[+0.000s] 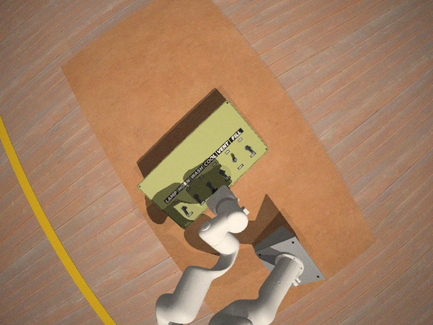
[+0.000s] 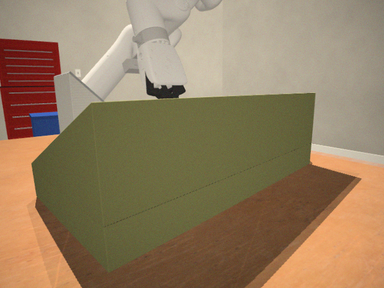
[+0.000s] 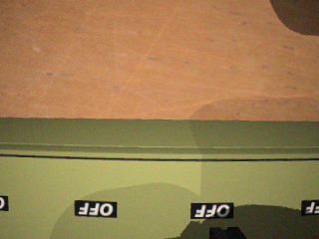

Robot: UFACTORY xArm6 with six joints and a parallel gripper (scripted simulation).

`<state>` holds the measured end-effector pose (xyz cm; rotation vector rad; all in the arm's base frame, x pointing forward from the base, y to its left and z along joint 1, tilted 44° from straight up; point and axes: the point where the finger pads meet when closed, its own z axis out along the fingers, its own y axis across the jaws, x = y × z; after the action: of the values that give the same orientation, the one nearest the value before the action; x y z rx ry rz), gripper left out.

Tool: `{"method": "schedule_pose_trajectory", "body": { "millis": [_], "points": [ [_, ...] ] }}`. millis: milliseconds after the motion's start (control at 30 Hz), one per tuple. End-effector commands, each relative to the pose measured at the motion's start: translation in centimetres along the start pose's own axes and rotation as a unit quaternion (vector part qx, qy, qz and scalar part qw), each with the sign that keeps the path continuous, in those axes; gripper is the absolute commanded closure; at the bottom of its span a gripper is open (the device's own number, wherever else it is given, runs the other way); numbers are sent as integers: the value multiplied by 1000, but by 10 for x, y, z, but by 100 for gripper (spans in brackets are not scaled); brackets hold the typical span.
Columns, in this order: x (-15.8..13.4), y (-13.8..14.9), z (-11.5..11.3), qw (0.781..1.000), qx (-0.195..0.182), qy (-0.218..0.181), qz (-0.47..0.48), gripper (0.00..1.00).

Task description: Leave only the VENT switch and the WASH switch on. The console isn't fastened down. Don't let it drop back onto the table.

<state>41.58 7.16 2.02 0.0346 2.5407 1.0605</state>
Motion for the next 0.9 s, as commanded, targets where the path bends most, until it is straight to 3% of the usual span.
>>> {"method": "schedule_pose_trajectory", "body": {
  "millis": [0,867],
  "points": [
    [-3,0,0,1000,0,0,0,100],
    [-13,0,0,1000,0,0,0,100]
  ]
}}
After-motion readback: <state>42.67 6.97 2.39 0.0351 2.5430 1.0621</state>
